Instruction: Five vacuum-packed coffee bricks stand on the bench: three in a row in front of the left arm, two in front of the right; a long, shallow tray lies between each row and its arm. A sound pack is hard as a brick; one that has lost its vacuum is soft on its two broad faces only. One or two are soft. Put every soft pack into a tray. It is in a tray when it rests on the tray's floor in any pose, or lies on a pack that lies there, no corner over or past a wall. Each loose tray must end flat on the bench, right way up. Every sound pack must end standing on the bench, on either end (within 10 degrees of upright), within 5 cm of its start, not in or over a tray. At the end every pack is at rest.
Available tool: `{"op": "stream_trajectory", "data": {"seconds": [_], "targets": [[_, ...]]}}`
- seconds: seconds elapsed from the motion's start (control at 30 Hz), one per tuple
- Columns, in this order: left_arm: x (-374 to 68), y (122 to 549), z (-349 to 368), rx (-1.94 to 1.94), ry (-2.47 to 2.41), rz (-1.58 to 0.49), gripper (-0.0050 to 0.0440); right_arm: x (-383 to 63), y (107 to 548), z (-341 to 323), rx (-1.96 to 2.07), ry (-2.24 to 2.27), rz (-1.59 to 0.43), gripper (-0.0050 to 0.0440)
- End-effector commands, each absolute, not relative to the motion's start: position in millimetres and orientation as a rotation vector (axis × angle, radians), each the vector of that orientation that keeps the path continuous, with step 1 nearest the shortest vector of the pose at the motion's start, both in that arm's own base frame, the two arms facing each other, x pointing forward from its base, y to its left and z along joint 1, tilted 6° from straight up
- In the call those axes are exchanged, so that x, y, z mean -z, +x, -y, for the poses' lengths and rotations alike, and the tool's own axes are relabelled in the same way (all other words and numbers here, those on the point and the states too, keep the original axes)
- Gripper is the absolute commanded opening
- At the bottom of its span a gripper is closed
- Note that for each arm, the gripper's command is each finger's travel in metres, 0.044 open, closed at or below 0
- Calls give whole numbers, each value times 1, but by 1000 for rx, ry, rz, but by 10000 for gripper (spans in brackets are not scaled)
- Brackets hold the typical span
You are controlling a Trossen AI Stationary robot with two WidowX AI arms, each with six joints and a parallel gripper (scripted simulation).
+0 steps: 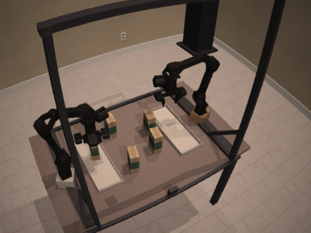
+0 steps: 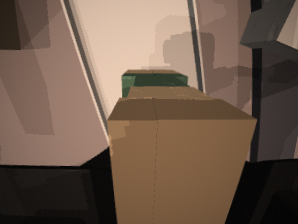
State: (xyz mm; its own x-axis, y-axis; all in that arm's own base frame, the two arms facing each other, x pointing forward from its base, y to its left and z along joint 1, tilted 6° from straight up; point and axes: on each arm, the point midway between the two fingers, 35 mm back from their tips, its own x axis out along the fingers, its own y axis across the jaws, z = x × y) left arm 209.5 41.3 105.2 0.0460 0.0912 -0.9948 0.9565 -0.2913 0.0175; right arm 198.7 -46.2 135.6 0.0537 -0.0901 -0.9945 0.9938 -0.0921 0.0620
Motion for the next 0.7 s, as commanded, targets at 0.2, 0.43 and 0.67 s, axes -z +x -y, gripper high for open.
{"op": "stream_trajectory", "data": {"seconds": [0.2,0.43,0.67], "targets": [[-100,213,-42,1329,1530,-1083,108,-139,200,46,1261,1244,-1046,363],[-91,213,-43,1329,1530,-1083,108,-139,200,46,1261,1244,-1046,363],[-84,214,-43,1330,1530,-1083,108,-139,200,46,1261,1244,-1046,363]]}}
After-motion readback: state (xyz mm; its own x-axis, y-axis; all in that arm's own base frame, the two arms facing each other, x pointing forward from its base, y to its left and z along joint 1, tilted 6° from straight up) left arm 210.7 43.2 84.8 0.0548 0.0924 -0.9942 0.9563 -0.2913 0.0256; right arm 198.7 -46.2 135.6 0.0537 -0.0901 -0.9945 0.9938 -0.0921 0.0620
